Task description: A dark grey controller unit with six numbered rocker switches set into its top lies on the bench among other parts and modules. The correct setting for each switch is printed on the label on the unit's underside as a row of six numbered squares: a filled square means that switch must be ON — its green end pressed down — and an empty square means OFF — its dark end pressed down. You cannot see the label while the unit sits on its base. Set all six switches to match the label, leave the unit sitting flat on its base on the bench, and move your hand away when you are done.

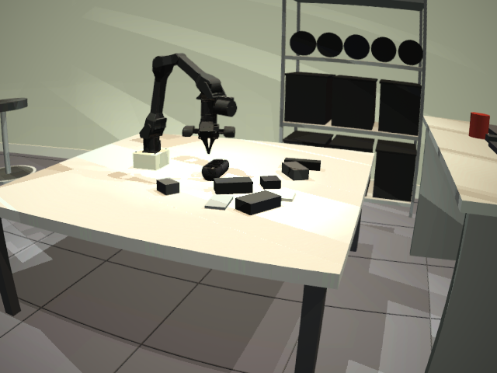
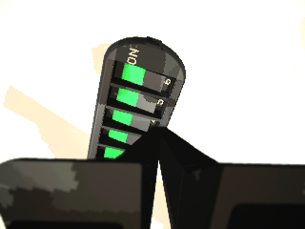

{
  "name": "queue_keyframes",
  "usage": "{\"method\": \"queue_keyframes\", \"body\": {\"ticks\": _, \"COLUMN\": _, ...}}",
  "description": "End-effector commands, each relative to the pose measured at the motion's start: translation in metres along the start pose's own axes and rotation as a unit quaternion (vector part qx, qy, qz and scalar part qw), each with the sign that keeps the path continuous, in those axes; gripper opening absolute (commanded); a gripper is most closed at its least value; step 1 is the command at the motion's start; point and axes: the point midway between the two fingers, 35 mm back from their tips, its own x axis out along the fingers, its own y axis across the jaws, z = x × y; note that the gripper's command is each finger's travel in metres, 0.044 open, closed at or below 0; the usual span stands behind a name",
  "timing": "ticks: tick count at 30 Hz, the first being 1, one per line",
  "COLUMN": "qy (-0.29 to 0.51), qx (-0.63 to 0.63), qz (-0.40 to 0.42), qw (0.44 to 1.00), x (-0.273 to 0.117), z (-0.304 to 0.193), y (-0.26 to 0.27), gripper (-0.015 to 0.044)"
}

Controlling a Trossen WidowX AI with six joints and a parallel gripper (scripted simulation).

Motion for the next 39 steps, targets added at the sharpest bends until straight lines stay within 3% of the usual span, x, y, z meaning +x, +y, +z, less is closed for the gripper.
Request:
{"method": "queue_keyframes", "body": {"ticks": 1, "qy": -0.002, "qx": 0.032, "qz": -0.039, "qw": 0.999, "x": 0.006, "z": 0.01, "y": 0.02, "gripper": 0.0}}
{"method": "queue_keyframes", "body": {"ticks": 11, "qy": -0.031, "qx": 0.131, "qz": -0.13, "qw": 0.982, "x": 0.027, "z": 0.034, "y": 0.067, "gripper": 0.0}}
{"method": "queue_keyframes", "body": {"ticks": 39, "qy": -0.032, "qx": 0.132, "qz": -0.132, "qw": 0.982, "x": 0.064, "z": 0.039, "y": 0.07, "gripper": 0.0}}
